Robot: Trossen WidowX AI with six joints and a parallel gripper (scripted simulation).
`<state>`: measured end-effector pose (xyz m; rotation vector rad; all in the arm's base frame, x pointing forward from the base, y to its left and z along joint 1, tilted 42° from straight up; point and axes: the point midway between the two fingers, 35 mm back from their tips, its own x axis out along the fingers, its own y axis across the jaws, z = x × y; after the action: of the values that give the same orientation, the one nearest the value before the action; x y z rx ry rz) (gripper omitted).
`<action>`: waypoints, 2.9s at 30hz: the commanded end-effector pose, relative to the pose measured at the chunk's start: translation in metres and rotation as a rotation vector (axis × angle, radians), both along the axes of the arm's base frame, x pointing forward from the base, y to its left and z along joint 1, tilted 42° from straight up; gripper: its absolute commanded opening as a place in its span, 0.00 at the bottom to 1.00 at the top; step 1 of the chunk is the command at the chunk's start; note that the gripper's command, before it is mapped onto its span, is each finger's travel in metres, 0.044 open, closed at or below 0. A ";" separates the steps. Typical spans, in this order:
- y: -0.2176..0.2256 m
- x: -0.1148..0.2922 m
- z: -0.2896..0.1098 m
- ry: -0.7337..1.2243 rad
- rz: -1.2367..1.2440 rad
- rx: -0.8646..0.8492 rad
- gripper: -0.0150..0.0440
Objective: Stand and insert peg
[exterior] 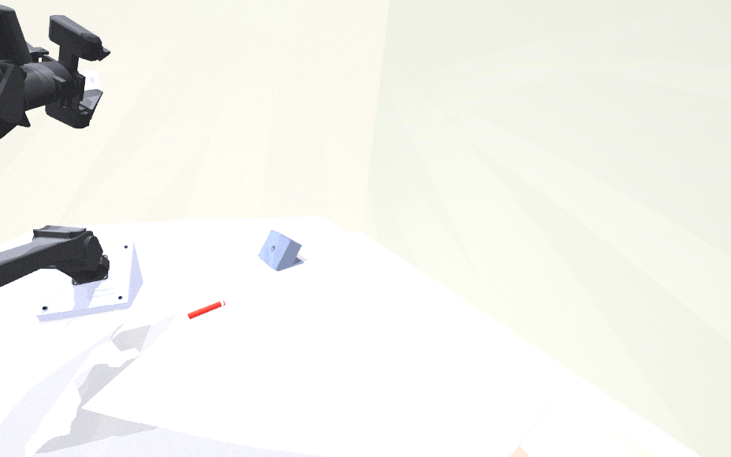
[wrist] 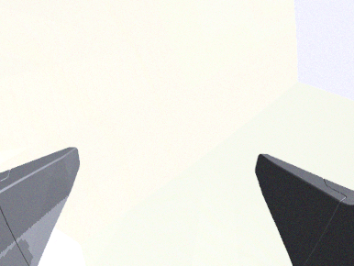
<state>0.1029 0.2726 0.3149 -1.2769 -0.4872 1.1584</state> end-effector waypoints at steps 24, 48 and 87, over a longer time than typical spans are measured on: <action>-0.071 0.131 -0.085 0.312 -0.685 -0.224 1.00; -0.207 0.192 -0.155 0.605 -1.439 -0.365 1.00; -0.379 0.162 -0.209 0.825 -2.271 -0.529 1.00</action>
<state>0.2658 -0.1023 0.1105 -0.7682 1.6430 -0.3655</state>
